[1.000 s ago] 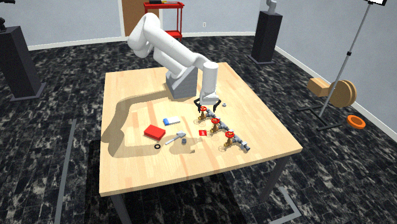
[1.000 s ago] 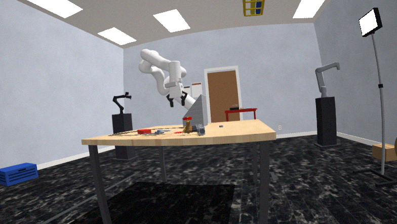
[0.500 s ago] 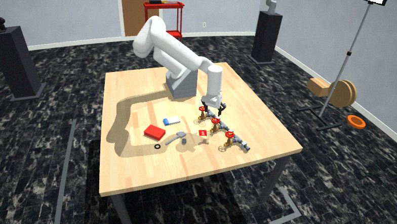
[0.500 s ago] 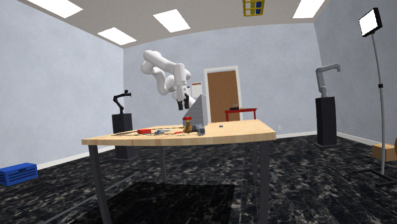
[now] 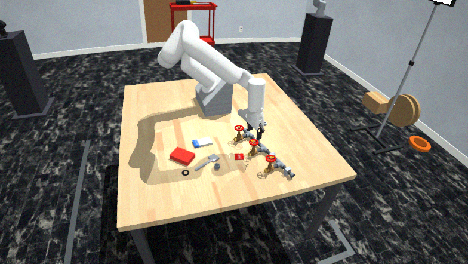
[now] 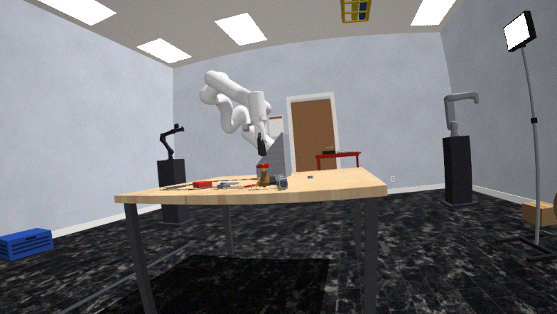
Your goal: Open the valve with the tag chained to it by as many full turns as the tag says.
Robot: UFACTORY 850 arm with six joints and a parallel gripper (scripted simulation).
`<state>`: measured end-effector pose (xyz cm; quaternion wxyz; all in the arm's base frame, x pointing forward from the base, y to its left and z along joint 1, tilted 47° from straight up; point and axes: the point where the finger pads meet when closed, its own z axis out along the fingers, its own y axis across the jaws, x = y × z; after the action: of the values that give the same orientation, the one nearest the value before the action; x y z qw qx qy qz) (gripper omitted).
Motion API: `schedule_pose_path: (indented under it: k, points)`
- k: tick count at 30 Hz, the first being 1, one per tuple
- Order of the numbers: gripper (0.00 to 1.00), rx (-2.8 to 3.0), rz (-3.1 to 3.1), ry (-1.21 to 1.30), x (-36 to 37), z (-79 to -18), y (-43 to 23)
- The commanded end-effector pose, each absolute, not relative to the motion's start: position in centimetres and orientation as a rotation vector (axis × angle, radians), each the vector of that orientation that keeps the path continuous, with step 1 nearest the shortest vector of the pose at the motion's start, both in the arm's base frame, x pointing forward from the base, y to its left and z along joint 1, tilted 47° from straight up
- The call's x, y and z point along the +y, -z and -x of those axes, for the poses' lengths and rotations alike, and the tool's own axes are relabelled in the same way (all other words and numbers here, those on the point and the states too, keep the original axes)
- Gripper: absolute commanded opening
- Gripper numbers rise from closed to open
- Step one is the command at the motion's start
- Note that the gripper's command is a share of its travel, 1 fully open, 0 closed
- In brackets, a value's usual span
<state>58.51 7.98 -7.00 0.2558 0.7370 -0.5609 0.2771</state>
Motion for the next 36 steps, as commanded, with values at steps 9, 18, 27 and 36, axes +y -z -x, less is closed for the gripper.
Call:
schedule_pose_path:
  k: [9,18,27,36]
  points:
    - [1.0,-1.624,-1.944,-0.884,8.0,-58.5,7.0]
    - [1.0,-1.624,-1.944,-0.884,8.0,-58.6,7.1]
    - [1.0,-1.624,-1.943,-0.885,7.2,-58.8,7.9]
    - [1.0,-1.624,-1.943,-0.885,6.0,-59.0,9.0]
